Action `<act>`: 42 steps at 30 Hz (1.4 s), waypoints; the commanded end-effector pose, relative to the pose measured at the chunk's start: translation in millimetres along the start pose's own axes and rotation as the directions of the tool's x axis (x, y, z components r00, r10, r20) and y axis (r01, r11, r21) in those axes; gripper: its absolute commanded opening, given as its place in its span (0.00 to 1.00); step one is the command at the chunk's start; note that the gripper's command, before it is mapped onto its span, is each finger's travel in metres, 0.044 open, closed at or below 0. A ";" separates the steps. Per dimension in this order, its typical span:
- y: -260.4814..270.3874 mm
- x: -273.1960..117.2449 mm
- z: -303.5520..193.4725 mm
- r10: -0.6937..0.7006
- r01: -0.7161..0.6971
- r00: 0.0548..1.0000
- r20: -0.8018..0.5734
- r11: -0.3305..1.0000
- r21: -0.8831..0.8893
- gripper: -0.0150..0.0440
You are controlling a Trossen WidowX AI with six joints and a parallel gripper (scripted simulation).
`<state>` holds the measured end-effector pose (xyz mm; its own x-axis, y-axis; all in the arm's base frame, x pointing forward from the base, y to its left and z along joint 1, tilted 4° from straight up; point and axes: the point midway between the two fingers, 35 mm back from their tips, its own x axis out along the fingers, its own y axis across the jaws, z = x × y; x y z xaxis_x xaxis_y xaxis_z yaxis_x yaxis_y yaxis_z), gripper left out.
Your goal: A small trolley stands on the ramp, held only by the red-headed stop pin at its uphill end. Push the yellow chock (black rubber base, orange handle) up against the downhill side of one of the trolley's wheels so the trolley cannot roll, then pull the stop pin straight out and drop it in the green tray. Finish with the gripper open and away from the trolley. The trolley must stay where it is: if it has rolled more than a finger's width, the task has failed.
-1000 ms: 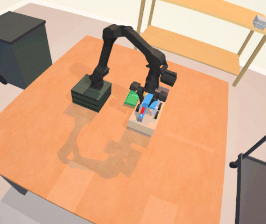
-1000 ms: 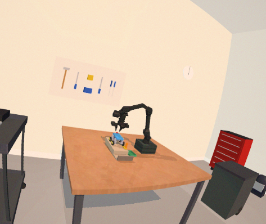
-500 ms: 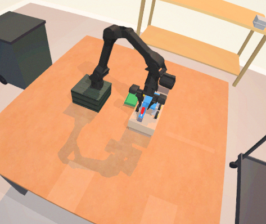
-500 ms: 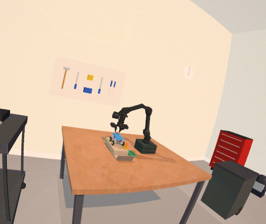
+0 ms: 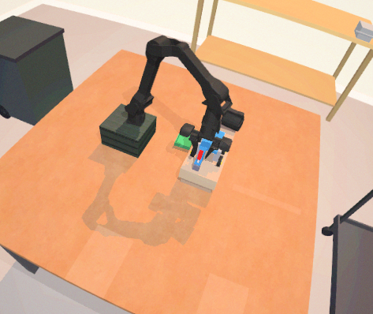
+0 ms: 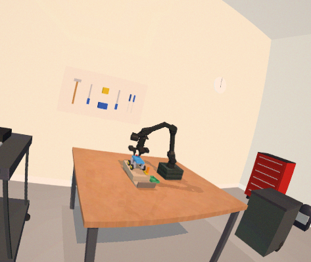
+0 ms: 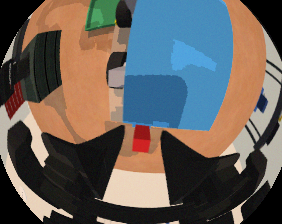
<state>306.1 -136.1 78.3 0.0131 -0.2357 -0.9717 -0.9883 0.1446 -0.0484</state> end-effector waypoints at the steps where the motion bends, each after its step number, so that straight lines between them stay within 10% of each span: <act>1: 0.9 7.2 -0.3 0.003 -0.003 1.000 -0.003 1.000 -0.005 0.58; 10: 1.6 17.2 -0.6 0.003 -0.003 1.000 -0.003 1.000 -0.005 0.58; 15: 0.9 13.7 -0.4 0.001 -0.001 1.000 -0.001 1.000 0.000 0.35; 24: 0.9 13.5 -0.4 0.002 -0.002 1.000 -0.001 1.000 0.000 0.25; 42: 2.7 -0.8 -1.7 0.003 -0.003 1.000 -0.003 1.000 -0.005 0.25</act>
<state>303.1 -137.0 74.9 0.0073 -0.2336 -0.9723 -0.9894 0.1394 -0.0409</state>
